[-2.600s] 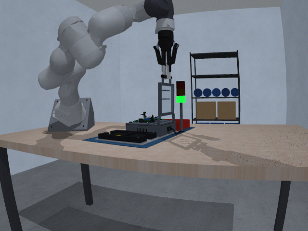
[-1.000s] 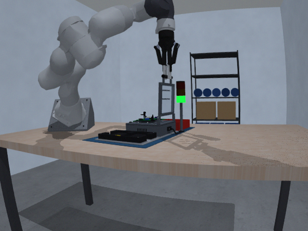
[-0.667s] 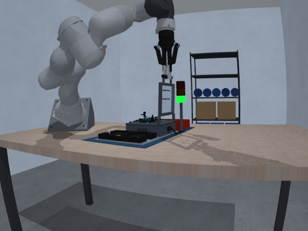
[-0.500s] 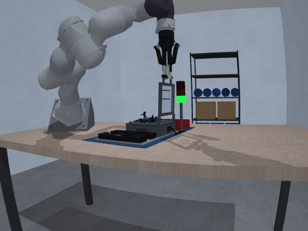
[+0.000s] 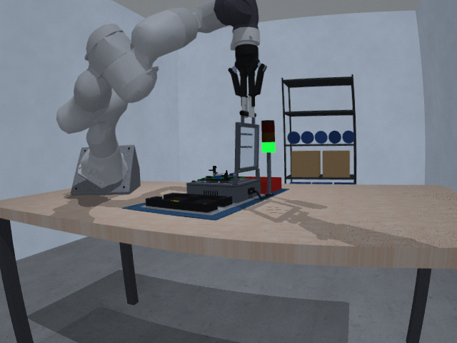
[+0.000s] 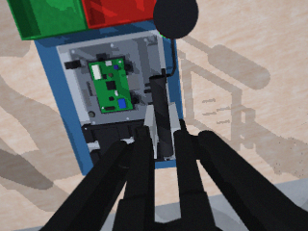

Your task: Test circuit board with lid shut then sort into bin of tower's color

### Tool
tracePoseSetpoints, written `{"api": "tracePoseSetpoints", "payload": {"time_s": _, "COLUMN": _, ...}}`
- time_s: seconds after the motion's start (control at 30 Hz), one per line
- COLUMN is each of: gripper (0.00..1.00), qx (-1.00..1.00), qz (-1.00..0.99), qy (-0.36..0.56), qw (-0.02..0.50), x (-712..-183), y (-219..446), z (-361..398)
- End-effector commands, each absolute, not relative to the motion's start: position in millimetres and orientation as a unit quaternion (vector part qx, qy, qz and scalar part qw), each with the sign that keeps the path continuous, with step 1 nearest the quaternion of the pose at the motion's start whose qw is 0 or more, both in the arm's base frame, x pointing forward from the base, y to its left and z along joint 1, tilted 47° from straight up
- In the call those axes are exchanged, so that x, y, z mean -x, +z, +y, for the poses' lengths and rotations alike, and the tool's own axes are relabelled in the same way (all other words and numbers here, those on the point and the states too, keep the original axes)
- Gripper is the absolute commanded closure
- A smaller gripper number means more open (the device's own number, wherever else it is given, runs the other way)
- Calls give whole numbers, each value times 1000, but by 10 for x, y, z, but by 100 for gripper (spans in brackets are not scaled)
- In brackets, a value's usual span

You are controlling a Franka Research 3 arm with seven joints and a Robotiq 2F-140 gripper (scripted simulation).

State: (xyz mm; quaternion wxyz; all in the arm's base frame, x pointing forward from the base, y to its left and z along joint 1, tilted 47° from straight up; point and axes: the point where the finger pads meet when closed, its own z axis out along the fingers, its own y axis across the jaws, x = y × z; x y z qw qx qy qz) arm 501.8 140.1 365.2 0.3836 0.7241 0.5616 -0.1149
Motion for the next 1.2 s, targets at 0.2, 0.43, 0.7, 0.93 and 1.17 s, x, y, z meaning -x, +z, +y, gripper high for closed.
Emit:
{"api": "tracePoseSetpoints", "payload": {"time_s": 0.2, "gripper": 100, "qx": -723, "qz": 562, "qy": -109, "qw": 386, "x": -5068, "y": 3672, "z": 1408}}
{"api": "tracePoseSetpoints", "payload": {"time_s": 0.43, "gripper": 100, "qx": -723, "qz": 562, "qy": -109, "qw": 386, "x": -5068, "y": 3672, "z": 1408}}
{"api": "tracePoseSetpoints", "payload": {"time_s": 0.7, "gripper": 84, "qx": -723, "qz": 562, "qy": -109, "qw": 386, "x": -5068, "y": 3672, "z": 1408}}
{"api": "tracePoseSetpoints", "payload": {"time_s": 0.93, "gripper": 84, "qx": -723, "qz": 562, "qy": -109, "qw": 386, "x": -5068, "y": 3672, "z": 1408}}
{"api": "tracePoseSetpoints", "payload": {"time_s": 1.17, "gripper": 84, "qx": -723, "qz": 562, "qy": -109, "qw": 386, "x": -5068, "y": 3672, "z": 1408}}
